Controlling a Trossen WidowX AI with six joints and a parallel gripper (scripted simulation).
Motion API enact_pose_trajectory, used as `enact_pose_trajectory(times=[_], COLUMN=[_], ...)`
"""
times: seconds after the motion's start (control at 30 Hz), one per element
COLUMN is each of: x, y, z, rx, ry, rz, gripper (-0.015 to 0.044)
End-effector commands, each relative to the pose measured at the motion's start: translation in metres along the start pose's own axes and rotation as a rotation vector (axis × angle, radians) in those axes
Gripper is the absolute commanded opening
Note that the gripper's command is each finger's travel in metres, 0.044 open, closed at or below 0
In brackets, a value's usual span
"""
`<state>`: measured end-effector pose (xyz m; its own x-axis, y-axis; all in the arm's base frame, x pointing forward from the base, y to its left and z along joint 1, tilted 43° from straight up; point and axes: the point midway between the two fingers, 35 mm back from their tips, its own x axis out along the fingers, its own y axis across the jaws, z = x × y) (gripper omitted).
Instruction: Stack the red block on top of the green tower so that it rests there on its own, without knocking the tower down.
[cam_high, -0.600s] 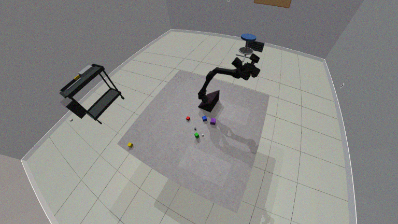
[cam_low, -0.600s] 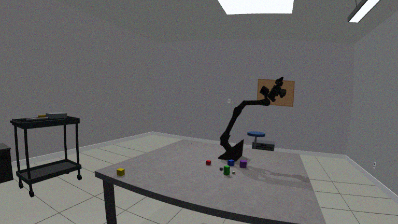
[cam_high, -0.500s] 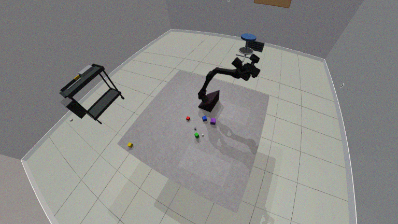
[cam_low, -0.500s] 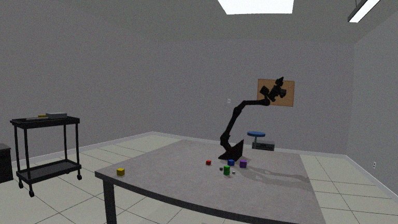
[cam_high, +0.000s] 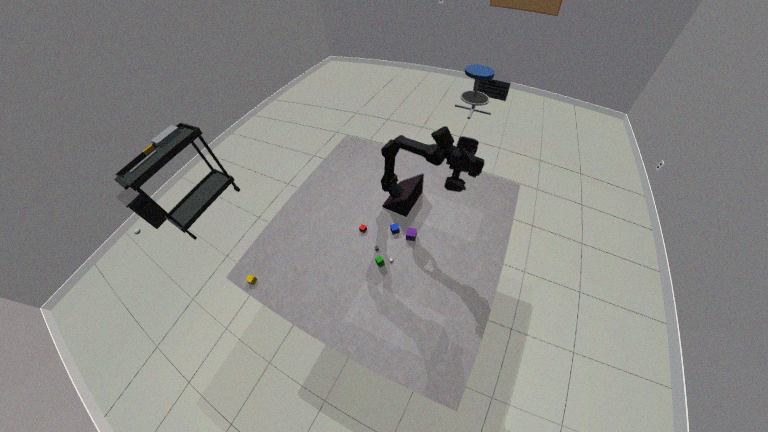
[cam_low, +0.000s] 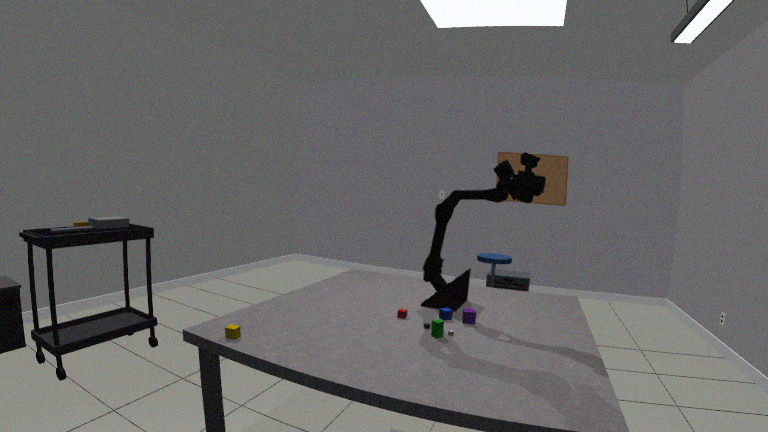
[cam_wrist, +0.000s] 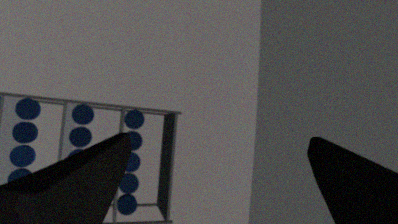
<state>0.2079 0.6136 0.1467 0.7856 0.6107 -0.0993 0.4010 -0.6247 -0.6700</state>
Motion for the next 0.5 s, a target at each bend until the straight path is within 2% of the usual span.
enact_pose_trajectory(times=[0.0, 0.23, 0.47], x=[0.014, 0.025, 0.014], y=[0.040, 0.116, 0.198], z=[-0.030, -0.080, -0.129], rx=[0.139, 0.393, 0.647], ry=[-0.005, 0.028, 0.132], rz=[0.119, 0.324, 0.549], gripper=[0.0440, 0.0440, 0.0440])
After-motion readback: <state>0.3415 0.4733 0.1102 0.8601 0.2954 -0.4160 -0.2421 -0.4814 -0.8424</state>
